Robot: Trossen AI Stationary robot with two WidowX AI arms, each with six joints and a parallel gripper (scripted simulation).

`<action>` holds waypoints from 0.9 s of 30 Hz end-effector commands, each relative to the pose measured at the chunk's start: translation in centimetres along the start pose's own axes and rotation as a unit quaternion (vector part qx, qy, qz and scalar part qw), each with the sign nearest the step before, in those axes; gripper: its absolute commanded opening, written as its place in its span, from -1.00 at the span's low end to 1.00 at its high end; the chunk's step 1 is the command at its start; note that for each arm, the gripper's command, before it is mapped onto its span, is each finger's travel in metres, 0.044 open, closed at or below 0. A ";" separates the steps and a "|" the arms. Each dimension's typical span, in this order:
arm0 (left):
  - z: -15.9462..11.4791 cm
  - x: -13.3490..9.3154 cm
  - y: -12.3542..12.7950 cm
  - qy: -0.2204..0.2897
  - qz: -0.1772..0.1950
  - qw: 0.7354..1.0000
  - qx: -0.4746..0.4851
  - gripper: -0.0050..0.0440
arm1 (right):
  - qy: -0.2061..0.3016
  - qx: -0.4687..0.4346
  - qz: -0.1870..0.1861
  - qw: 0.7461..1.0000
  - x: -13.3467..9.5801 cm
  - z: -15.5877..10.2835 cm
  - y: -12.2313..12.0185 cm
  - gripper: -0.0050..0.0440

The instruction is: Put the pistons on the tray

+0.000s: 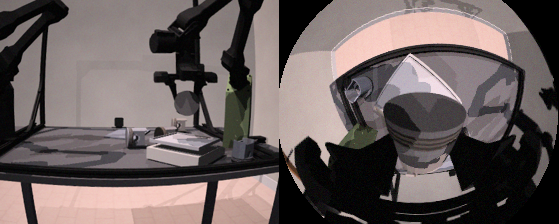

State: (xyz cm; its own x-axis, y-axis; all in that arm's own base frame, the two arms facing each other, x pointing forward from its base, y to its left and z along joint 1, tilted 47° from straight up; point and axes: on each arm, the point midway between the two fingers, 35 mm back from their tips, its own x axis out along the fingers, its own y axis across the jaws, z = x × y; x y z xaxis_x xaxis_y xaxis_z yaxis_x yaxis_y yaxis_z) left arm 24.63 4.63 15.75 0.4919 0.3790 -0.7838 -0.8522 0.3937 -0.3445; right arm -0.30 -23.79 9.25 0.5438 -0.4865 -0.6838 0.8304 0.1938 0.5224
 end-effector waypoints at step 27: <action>-0.1 0.0 -0.1 -0.056 0.011 0.939 0.340 -0.15 | 0.000 0.000 0.002 1.000 0.0 0.0 0.1 1.00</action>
State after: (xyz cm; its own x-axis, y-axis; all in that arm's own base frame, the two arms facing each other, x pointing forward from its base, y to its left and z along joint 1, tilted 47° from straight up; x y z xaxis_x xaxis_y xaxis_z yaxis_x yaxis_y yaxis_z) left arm 24.67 4.62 15.62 0.5109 0.4599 -0.7263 -0.6137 0.7868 0.0664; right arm -0.30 -23.79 9.25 0.5438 -0.4865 -0.6838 0.8304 0.1939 0.5224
